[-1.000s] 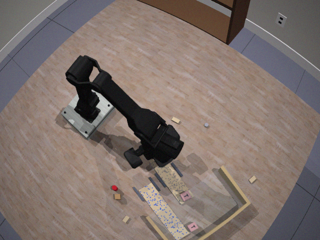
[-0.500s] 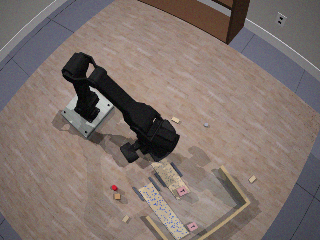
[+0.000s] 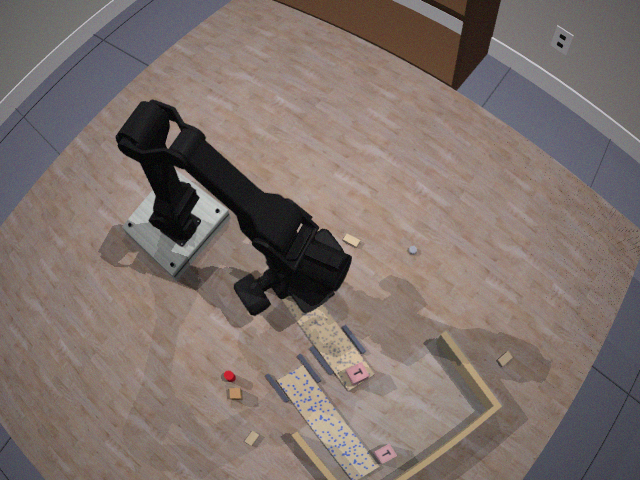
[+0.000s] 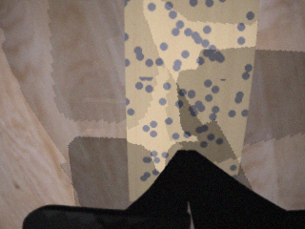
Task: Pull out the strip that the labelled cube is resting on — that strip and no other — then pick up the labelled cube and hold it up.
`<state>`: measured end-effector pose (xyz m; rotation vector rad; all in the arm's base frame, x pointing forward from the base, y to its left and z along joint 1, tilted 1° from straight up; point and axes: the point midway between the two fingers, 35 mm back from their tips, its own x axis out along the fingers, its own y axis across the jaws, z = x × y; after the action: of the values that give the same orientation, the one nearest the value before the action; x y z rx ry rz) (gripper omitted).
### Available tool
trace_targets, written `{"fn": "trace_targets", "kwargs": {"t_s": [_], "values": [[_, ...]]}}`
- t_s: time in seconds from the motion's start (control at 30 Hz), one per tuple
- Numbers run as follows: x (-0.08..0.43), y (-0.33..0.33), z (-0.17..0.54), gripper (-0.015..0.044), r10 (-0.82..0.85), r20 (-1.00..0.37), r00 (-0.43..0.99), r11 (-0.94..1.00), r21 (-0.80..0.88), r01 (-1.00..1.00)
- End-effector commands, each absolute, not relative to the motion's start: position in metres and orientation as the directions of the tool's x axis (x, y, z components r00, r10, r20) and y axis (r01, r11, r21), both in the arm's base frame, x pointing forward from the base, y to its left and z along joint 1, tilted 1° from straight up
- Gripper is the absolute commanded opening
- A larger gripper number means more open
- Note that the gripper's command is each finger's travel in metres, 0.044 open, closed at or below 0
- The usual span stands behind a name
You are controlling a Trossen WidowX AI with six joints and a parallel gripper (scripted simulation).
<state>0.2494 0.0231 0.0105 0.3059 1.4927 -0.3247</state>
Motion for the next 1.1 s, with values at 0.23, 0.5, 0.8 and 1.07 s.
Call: {"fn": "trace_targets", "kwargs": {"t_s": [0.23, 0.5, 0.8, 1.07], "values": [[0.2283, 0.0293, 0.0050, 0.0000, -0.023, -0.999, 0.024, 0.920, -0.011, 0.393], [0.2283, 0.0293, 0.0050, 0.0000, -0.023, -0.999, 0.024, 0.920, -0.011, 0.393], [0.2283, 0.0293, 0.0050, 0.0000, -0.023, -0.999, 0.024, 0.920, -0.011, 0.393], [0.2283, 0.0293, 0.0050, 0.0000, -0.023, -0.999, 0.024, 0.920, -0.011, 0.393]]}}
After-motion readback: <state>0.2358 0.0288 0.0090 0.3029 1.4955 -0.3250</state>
